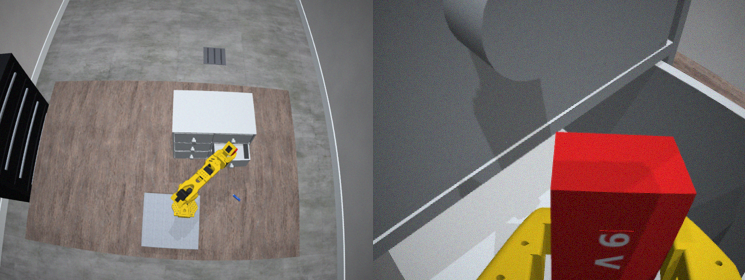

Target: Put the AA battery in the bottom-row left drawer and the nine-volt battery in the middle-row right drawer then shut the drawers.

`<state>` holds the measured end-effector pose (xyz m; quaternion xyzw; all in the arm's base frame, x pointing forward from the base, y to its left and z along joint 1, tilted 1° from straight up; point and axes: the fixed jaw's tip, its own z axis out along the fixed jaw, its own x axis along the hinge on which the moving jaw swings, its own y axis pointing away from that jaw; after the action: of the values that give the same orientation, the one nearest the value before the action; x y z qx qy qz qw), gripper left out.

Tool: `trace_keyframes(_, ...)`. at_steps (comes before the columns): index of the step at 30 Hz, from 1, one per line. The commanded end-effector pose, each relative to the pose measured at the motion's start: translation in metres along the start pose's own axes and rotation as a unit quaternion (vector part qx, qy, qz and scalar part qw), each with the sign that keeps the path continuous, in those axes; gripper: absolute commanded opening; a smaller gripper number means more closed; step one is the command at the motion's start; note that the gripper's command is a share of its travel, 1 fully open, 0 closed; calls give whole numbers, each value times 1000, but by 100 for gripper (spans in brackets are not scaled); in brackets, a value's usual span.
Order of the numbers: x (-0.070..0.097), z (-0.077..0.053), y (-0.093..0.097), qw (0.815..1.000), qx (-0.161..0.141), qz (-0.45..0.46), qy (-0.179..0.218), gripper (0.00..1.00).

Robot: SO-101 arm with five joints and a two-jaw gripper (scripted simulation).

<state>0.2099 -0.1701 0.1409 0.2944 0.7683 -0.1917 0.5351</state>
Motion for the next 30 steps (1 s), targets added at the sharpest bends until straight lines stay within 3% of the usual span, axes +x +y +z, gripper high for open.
trace_keyframes(1,0,-1,3,1000,-5,-4,-6,0)
trace_keyframes(18,0,-1,3,1000,-6,-4,-6,0)
trace_keyframes(30,0,-1,3,1000,-6,-4,-6,14)
